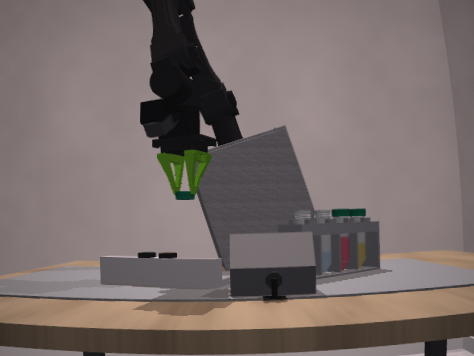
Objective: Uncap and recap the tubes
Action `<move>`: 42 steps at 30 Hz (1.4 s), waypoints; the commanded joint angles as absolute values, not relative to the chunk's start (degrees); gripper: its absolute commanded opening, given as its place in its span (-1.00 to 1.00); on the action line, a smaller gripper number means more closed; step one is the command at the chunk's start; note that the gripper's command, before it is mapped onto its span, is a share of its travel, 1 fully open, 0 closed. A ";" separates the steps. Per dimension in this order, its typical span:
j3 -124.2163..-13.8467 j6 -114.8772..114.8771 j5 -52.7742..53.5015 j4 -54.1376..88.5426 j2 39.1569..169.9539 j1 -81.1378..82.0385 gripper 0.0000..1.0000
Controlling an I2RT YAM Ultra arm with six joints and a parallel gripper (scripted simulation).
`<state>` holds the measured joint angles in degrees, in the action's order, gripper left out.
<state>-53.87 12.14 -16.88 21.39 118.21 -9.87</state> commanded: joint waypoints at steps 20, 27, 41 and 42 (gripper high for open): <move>-60.98 -8.28 -14.48 24.22 116.41 -25.59 -1.00; -60.97 -9.77 -14.23 17.65 122.61 -27.05 -1.00; -63.47 -12.19 -13.80 8.01 134.18 -29.43 -1.00; -63.82 -12.38 -13.76 7.32 135.17 -29.62 -1.00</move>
<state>-62.83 -11.57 -13.96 10.04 134.23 -29.58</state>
